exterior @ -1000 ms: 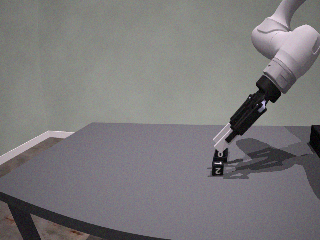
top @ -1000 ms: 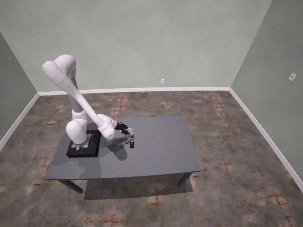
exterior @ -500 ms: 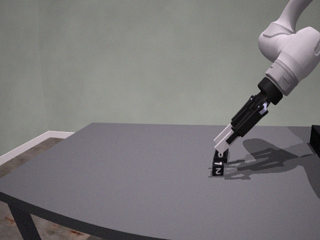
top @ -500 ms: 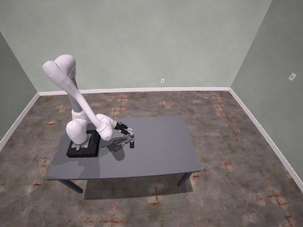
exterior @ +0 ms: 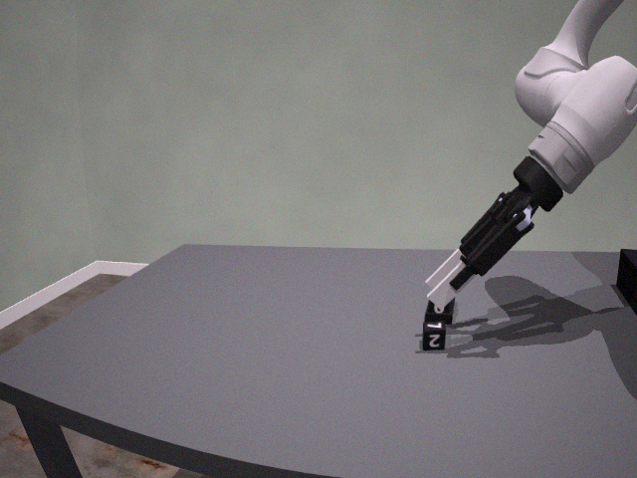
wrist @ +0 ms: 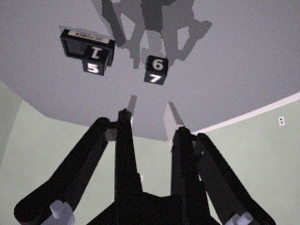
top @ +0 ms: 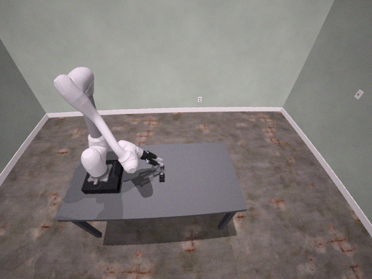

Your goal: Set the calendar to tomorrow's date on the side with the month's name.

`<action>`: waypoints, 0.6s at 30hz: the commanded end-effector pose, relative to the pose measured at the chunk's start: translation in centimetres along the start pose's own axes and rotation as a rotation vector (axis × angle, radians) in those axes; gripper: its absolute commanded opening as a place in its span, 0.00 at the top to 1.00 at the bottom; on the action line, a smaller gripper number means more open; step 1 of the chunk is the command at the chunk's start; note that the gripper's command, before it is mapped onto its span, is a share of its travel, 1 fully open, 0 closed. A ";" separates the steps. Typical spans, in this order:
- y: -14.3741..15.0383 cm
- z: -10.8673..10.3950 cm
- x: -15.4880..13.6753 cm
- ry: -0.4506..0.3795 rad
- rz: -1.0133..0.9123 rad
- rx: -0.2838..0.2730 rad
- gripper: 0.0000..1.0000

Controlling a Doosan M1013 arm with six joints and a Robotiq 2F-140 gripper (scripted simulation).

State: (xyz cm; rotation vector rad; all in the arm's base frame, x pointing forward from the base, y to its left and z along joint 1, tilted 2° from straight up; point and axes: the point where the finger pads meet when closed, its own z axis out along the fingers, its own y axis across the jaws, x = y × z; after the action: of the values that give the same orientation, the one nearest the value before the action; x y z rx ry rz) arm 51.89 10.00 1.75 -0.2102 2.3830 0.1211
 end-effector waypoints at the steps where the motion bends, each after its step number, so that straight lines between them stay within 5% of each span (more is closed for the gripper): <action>1: 0.0 0.2 0.2 0.000 0.000 0.000 0.71; 18: 0.0 1.9 1.9 0.000 0.000 0.000 0.71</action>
State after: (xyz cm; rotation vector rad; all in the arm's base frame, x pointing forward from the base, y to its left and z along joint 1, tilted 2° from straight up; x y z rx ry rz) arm 51.80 10.04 -0.52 -0.2102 2.3833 0.1213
